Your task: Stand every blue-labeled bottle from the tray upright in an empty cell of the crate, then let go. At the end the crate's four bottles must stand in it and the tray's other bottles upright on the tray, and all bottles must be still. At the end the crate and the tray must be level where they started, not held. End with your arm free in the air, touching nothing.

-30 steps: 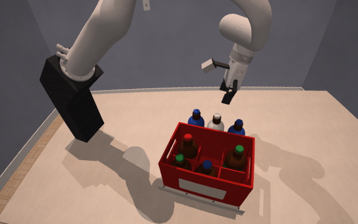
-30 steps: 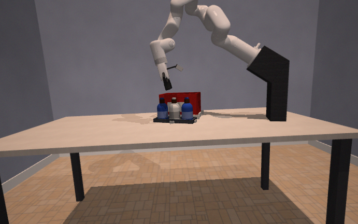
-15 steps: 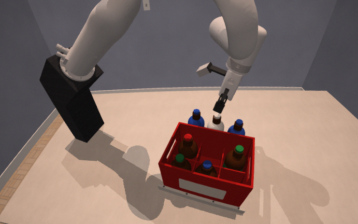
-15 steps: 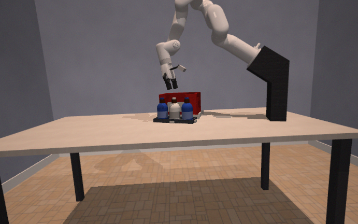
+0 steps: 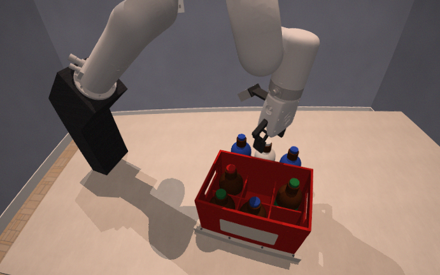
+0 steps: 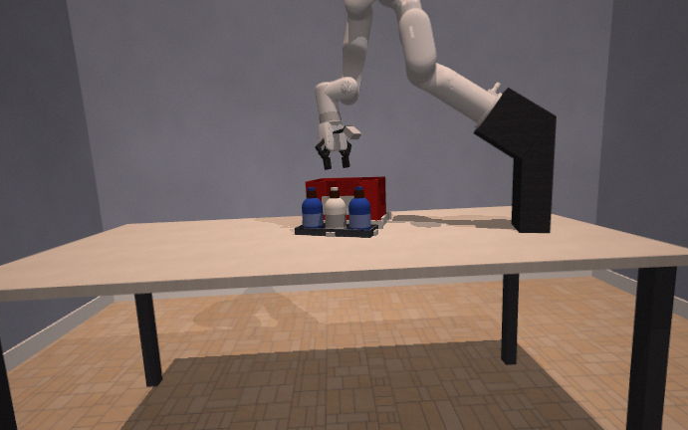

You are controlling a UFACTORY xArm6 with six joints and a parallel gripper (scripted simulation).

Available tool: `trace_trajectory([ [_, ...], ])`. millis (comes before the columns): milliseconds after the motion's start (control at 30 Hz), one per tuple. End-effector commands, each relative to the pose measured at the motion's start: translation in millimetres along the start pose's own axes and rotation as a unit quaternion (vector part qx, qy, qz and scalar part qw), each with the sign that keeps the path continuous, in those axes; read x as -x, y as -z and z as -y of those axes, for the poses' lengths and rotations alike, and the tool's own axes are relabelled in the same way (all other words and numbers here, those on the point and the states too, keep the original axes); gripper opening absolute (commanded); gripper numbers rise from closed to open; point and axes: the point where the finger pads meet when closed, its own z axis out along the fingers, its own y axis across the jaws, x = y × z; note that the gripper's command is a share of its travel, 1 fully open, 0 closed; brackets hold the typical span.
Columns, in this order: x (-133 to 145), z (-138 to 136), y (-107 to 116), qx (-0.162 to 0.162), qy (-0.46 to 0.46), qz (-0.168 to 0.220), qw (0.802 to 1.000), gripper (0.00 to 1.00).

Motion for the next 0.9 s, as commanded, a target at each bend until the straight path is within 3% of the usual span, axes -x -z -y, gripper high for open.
trace_trajectory([
  [0, 15.3, 27.7, 7.3, 0.015, -0.069, 0.028, 0.997, 1.00],
  [67, 15.3, 27.7, 7.3, 0.015, -0.069, 0.028, 0.997, 1.00],
  [233, 29.0, 58.8, 15.4, 0.019, -0.136, 0.064, 0.988, 1.00],
  [533, 30.0, 61.1, 16.1, 0.019, -0.141, 0.066, 0.988, 1.00],
  [567, 30.0, 61.1, 16.1, 0.019, -0.141, 0.066, 0.988, 0.00],
  [867, 30.0, 61.1, 16.1, 0.019, -0.141, 0.066, 0.988, 0.00],
])
